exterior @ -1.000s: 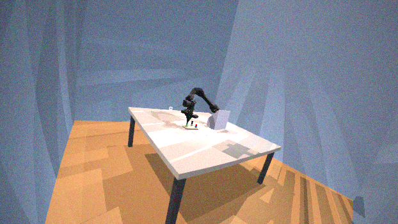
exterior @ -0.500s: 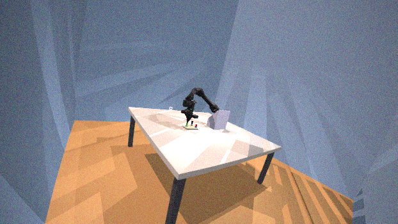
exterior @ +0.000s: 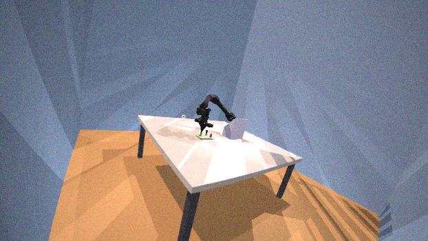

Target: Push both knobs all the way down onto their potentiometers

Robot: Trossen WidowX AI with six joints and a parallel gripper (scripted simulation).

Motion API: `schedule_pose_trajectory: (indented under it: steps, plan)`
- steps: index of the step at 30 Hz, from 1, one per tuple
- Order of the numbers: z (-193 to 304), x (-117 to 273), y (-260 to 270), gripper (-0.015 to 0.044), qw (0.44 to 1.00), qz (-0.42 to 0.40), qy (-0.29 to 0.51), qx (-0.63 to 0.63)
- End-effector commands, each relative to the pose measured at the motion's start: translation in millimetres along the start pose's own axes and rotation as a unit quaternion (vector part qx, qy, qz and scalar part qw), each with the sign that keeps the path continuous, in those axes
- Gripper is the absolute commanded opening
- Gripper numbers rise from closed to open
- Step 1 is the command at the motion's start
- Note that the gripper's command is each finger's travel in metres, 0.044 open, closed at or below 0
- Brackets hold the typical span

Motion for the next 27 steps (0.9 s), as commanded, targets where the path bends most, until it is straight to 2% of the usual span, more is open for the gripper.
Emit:
schedule_pose_trajectory:
  steps: [1, 27]
  plan:
    - [-2.3, -25.2, -4.6, 0.0000, 1.000, 0.000, 0.011, -0.020]
    - [-3.8, 13.6, -4.3, 0.0000, 1.000, -0.001, 0.011, -0.020]
Point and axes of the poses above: the point midway between the two fingers, 35 mm back from their tips, its own x axis back along the fingers, its own y axis across the jaws, z = x × y, the point moved 4 cm from there along x, back along the fingers, and after that the axes turned 11 degrees about -x, right-handed, at the moved point
